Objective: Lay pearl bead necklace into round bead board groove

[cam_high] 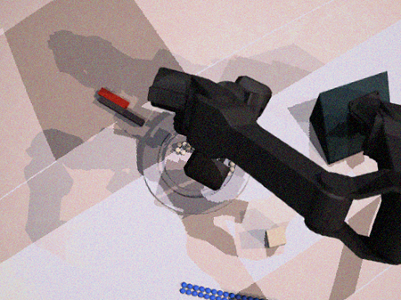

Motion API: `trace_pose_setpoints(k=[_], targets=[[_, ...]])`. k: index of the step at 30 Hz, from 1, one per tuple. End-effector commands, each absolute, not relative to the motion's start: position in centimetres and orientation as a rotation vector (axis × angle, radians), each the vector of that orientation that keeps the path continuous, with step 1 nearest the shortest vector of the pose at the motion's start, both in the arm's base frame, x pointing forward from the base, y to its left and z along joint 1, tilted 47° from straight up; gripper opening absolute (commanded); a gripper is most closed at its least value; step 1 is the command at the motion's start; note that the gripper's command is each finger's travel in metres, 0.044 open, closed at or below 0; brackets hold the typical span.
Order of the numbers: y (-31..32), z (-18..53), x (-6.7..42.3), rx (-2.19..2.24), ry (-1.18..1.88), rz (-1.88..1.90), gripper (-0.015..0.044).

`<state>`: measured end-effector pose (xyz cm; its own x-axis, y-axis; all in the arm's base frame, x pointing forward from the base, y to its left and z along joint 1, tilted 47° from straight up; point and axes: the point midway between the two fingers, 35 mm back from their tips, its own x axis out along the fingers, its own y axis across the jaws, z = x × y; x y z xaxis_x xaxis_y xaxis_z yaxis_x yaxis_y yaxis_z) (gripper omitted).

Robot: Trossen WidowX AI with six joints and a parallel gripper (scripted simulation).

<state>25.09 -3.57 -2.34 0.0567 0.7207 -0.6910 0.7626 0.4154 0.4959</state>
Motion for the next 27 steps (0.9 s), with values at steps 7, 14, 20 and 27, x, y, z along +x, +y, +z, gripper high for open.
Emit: trace_pose_setpoints(k=[7,14,20,27], targets=[[-3.6,-2.4,25.0,1.304,1.672,-0.052,0.0440],[-3.6,-2.4,25.0,1.304,1.672,-0.052,0.0440],[-3.3,0.2,27.0,1.236,1.654,0.024,0.0282],[-2.9,1.7,28.0,1.200,1.644,0.066,0.0120]])
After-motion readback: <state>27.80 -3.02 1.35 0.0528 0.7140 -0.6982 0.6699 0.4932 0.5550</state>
